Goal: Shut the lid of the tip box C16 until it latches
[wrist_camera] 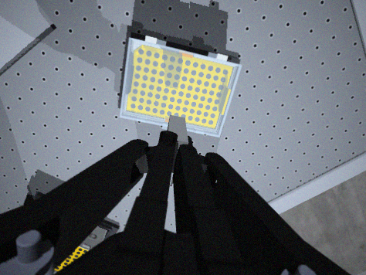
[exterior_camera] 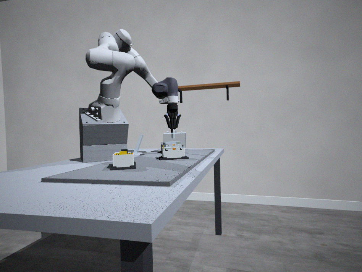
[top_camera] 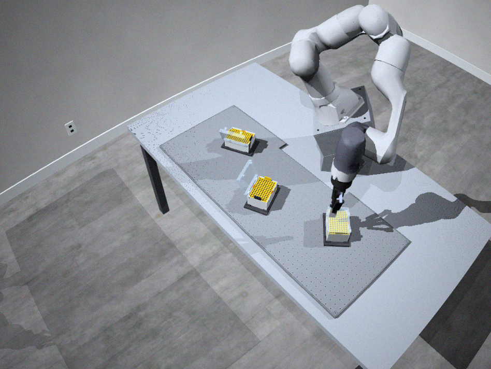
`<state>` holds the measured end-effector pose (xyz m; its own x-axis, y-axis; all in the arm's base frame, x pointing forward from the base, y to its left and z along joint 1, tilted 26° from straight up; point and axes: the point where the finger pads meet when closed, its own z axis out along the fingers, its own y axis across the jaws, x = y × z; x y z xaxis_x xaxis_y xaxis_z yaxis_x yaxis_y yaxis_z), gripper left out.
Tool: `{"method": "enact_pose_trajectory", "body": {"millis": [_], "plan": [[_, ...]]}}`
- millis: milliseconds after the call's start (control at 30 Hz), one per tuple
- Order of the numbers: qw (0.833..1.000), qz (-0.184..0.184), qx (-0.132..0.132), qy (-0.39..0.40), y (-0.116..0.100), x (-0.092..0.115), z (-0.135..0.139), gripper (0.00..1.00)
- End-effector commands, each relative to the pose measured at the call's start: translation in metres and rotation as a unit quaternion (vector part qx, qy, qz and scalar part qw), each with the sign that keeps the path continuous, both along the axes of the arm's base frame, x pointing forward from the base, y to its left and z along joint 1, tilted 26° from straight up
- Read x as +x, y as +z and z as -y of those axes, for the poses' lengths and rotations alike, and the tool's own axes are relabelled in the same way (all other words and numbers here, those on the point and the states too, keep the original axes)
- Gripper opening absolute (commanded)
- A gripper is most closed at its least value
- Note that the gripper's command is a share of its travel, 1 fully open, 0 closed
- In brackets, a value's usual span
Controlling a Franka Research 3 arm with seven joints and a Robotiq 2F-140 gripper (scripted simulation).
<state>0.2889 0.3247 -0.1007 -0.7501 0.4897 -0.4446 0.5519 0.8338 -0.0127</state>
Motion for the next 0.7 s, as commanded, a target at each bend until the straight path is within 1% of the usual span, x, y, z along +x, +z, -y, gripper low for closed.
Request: {"method": "enact_pose_trajectory", "body": {"millis": [0, 433, 667], "plan": [[1.000, -0.002, -0.001, -0.007, 0.003, -0.004, 0.001, 0.00], [1.000, -0.002, -0.001, -0.007, 0.021, -0.011, -0.004, 0.00], [1.000, -0.002, -0.001, -0.007, 0.021, -0.011, -0.004, 0.00]]}}
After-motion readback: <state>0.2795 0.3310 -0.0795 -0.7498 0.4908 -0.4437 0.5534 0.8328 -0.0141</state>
